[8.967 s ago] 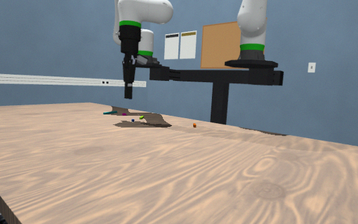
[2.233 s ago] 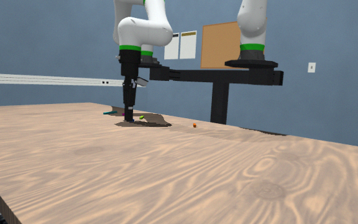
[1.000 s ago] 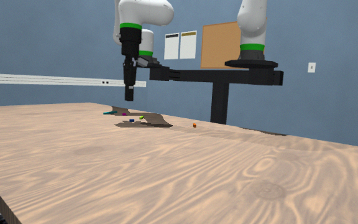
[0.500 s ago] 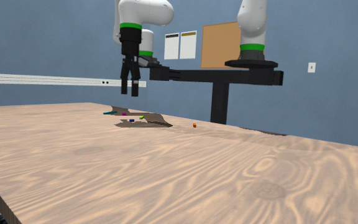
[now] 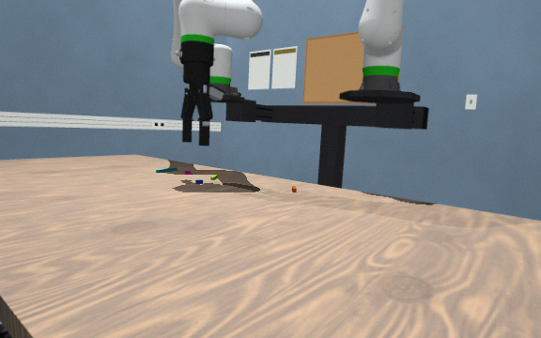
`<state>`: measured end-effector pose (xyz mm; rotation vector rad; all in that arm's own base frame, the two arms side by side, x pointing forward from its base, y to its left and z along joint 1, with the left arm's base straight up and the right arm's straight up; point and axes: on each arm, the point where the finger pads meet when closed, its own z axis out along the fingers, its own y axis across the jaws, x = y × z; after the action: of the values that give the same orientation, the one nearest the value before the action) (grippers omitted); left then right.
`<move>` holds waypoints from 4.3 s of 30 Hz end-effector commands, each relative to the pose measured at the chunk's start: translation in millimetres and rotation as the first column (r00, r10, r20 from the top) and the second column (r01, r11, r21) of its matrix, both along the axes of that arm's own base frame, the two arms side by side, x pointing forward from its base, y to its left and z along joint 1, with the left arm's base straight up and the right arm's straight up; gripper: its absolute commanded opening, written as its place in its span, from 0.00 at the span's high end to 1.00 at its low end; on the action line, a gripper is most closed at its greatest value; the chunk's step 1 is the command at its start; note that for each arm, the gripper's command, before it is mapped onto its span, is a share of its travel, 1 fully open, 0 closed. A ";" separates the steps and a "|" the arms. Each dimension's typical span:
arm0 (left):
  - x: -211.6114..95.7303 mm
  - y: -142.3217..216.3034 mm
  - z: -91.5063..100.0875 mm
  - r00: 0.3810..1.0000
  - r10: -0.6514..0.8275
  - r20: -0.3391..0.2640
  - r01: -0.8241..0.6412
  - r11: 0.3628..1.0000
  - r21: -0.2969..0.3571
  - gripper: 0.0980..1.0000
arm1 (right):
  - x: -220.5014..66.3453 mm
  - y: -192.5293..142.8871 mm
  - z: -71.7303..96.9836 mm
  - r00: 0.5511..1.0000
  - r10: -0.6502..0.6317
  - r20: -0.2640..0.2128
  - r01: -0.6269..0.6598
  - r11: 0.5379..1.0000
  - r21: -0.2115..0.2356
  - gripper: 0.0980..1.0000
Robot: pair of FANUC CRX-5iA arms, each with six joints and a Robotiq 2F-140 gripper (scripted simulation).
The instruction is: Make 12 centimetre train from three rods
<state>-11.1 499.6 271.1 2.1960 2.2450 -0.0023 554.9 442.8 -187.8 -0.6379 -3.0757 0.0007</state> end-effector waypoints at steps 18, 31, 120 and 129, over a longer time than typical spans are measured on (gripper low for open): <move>0.1 0.3 0.9 1.000 0.000 0.000 0.000 1.000 0.002 0.00 | -4.8 -35.6 -3.7 0.841 0.541 0.003 -0.541 0.841 0.000 0.00; 0.1 0.3 0.9 1.000 0.000 0.000 0.000 1.000 0.002 0.00 | -10.9 -62.0 -7.2 0.556 0.831 0.002 -0.831 0.556 0.000 0.00; 0.1 0.3 0.9 1.000 0.000 0.000 0.000 1.000 0.002 0.00 | -92.3 -242.0 -23.8 -0.840 -0.543 -0.001 0.543 -0.840 0.000 0.00; 0.1 0.3 0.9 1.000 0.000 0.000 0.000 1.000 0.002 0.00 | -93.0 -243.1 -23.9 -0.830 -0.558 -0.001 0.558 -0.830 0.000 0.85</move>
<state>-11.1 499.6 271.1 2.1960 2.2450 -0.0023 461.0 199.3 -212.4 -3.1292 -0.2854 -0.0003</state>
